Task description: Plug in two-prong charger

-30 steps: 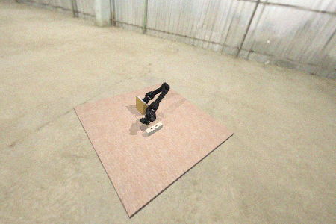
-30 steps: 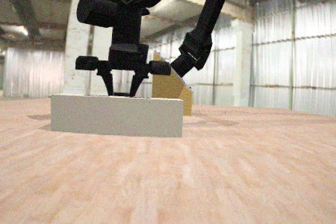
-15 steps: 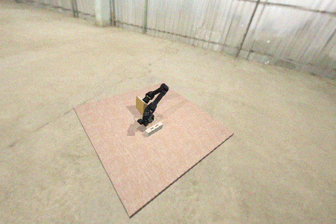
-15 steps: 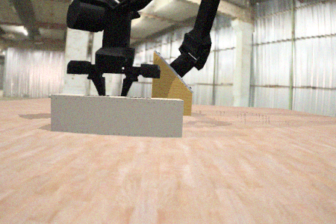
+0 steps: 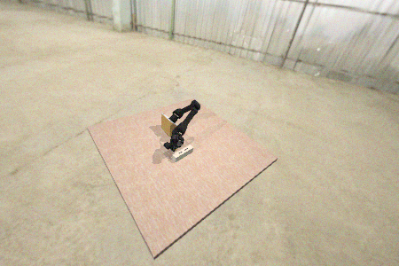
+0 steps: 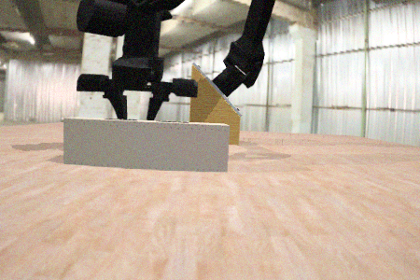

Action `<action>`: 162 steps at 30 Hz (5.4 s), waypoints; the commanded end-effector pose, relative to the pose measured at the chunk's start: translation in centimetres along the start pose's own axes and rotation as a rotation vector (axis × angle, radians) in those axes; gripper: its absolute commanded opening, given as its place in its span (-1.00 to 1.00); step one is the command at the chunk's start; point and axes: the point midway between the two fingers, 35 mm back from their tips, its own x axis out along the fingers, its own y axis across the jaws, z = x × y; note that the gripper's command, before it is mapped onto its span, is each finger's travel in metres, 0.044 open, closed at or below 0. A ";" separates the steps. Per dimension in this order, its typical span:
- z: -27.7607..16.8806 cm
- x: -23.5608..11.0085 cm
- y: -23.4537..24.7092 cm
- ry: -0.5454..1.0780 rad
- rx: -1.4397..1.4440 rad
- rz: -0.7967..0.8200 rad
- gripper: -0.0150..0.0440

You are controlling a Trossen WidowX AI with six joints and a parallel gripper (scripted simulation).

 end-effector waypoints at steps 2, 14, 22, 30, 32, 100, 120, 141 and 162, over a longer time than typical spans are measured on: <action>0.5 0.2 -0.1 0.001 0.011 0.008 -0.49; 2.0 0.2 -0.3 0.001 0.020 0.010 -0.49; 2.6 0.3 -0.4 0.001 0.024 0.012 -0.49; 2.6 0.3 -0.3 0.001 0.024 0.012 -0.49; 2.6 0.3 -0.3 0.001 0.024 0.012 -0.49; 3.9 0.2 -0.3 0.000 0.023 0.012 -0.49; 4.5 0.2 -0.3 0.000 0.023 0.012 -0.49; 5.3 0.1 -0.3 0.000 0.023 0.012 -0.49; 6.1 0.2 -0.4 -0.001 0.023 0.012 -0.49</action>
